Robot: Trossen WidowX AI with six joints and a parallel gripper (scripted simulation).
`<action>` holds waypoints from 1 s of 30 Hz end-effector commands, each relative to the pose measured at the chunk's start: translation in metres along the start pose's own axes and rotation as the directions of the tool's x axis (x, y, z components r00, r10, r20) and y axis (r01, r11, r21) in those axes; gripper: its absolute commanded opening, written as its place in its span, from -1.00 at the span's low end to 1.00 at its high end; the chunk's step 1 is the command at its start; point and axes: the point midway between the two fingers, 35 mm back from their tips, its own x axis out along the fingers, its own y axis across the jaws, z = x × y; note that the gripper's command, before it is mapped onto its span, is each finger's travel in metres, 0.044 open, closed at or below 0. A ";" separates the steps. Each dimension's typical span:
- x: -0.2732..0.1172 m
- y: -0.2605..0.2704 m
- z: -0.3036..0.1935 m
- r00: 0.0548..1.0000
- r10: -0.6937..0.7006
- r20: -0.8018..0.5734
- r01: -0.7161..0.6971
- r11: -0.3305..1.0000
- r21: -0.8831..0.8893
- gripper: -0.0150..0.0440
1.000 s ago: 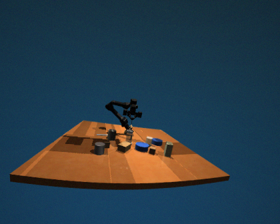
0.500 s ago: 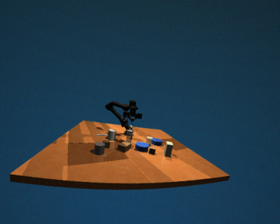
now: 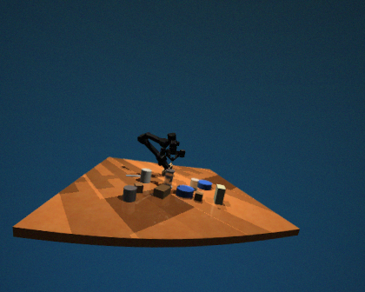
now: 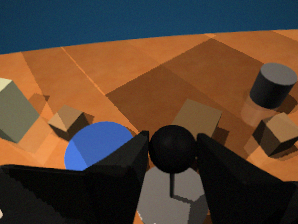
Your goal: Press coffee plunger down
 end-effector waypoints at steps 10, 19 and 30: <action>0.018 0.001 -0.034 0.999 -0.006 -0.034 0.005 0.999 -0.037 -0.11; 0.027 -0.001 -0.045 1.000 -0.010 -0.028 0.009 0.999 -0.039 -0.11; 0.034 -0.001 -0.044 1.000 -0.013 -0.025 0.012 0.999 -0.040 -0.11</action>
